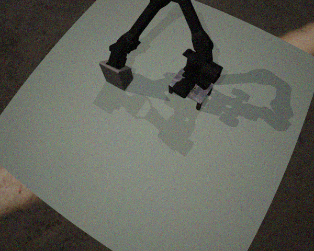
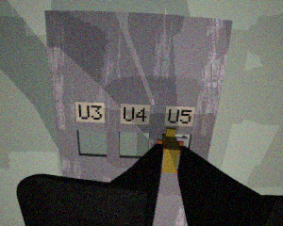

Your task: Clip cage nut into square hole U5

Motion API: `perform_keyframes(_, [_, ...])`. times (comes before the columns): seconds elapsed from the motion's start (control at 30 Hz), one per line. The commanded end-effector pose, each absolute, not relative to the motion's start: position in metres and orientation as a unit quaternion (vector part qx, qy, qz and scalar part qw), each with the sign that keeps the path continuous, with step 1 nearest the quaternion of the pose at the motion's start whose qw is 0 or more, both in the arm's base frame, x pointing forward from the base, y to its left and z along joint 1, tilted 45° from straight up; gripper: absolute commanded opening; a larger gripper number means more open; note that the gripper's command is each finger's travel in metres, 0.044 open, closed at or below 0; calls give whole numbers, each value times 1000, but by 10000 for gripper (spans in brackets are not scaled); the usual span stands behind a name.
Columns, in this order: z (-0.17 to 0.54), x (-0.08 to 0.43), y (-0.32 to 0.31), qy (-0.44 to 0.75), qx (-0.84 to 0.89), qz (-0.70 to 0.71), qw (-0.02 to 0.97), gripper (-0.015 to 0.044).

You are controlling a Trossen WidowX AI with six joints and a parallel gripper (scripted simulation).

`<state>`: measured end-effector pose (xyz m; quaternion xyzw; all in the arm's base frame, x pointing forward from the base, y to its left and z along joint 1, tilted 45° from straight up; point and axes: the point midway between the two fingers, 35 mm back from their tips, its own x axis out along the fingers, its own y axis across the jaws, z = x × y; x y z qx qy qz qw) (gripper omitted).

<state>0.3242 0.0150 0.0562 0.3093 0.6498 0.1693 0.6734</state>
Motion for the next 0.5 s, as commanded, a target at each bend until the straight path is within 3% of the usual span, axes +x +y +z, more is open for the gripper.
perform_keyframes(0.0, [56,325,15,648,310,171,674,26])
perform_keyframes(0.47, [54,324,14,643,321,183,671,26])
